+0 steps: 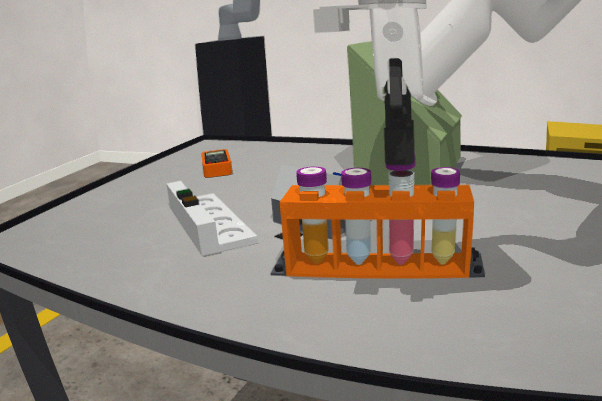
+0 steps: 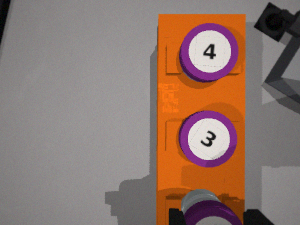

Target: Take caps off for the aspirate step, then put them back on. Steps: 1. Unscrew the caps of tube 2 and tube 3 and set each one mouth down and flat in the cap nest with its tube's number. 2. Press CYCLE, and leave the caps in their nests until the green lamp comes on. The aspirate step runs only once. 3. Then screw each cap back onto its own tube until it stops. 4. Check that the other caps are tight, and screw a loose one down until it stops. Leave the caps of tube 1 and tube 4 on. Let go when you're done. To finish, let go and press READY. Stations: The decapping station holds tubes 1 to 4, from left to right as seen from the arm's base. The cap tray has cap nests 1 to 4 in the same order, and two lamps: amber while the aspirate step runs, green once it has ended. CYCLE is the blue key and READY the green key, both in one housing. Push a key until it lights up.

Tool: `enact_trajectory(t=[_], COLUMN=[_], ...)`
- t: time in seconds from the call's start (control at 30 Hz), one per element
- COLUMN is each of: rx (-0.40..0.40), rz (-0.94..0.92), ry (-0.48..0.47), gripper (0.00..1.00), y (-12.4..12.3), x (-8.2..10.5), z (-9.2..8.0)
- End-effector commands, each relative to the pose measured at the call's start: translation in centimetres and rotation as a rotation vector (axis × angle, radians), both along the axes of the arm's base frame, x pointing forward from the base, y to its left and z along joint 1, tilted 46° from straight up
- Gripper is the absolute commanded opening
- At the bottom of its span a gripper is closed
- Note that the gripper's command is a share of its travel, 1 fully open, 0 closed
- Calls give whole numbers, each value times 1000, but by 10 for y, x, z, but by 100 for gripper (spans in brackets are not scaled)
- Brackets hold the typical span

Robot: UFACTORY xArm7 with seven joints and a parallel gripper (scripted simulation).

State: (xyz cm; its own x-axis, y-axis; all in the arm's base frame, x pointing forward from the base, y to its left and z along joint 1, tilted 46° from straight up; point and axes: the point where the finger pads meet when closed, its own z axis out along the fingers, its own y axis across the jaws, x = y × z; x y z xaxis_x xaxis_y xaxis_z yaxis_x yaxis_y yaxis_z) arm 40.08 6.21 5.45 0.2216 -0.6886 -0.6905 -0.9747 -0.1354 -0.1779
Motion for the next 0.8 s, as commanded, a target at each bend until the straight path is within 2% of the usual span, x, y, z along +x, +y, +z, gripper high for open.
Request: enact_trajectory(t=[0.0, 0.2, 0.3, 0.43, 0.5, 0.57, 0.63, 0.77], rx=[-1, -1, -9, -14, -14, -20, -22, -22], rz=[-2, -2, 173, 281, 281, 397, 448, 455], ry=[-2, -2, -180, -289, -289, -405, -457, -465], gripper=[0, 0, 0, 0, 0, 0, 0, 0], y=[-8, -14, -32, -44, -44, -55, -64, -80], x=[1, 0, -4, -7, -7, -10, -12, -16], z=[8, 14, -4, -16, -16, -28, -37, -54])
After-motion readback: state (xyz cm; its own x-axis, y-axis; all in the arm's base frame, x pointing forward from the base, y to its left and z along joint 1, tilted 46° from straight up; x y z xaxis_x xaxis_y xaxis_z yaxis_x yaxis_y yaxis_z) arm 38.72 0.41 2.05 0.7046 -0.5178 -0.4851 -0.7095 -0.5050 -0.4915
